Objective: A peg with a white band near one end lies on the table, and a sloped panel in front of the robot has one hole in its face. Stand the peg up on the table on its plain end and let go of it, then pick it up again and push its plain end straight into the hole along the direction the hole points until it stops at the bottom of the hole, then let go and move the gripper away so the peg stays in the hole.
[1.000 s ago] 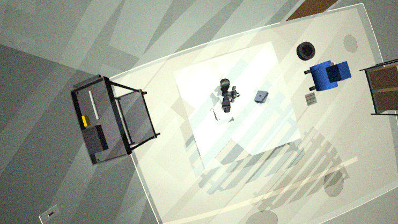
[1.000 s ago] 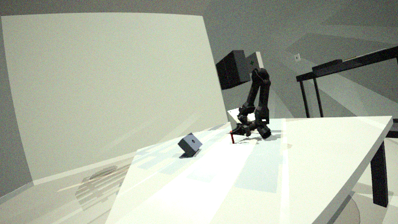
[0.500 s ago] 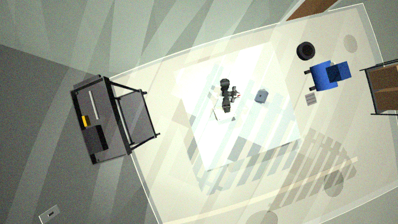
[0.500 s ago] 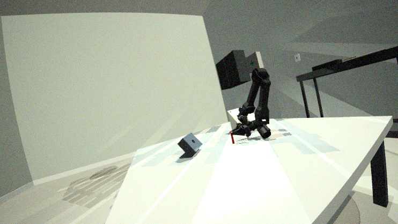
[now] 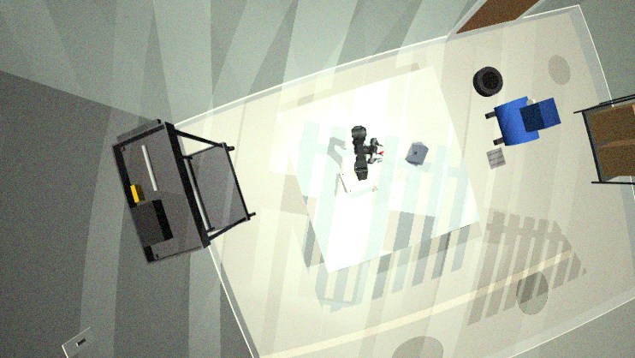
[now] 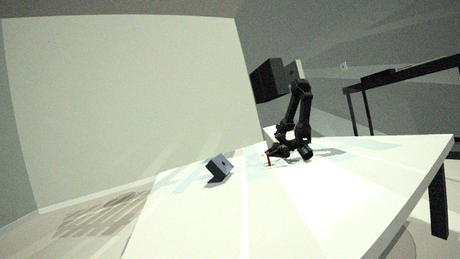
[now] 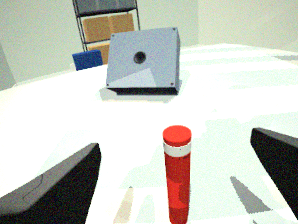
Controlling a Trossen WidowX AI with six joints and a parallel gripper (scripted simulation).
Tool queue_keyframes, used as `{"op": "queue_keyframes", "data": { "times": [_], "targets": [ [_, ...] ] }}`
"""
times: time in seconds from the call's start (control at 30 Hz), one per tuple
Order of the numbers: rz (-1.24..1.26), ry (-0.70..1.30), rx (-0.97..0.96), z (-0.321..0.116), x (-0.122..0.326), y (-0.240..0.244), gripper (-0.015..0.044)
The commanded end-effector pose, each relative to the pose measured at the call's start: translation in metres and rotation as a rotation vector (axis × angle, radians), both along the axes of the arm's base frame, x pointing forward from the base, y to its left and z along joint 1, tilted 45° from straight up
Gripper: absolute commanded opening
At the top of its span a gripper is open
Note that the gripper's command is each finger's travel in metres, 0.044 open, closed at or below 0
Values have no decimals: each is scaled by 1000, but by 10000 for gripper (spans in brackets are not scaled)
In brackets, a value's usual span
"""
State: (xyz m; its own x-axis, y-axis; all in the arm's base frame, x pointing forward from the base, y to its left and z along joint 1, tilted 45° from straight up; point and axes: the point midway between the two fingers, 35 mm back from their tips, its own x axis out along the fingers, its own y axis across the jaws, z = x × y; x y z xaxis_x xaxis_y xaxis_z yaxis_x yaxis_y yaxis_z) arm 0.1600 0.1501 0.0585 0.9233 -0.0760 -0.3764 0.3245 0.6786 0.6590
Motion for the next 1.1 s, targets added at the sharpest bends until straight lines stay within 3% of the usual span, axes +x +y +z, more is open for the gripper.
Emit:
{"op": "queue_keyframes", "data": {
  "times": [0.0, 0.73, 1.07],
  "targets": [
    [-1, 2, -1, 1, 0, -1, 440],
    [-3, 10, 6, 110, 19, -103, 440],
    [30, 54, -52, 110, 17, -109, 440]
  ]
}}
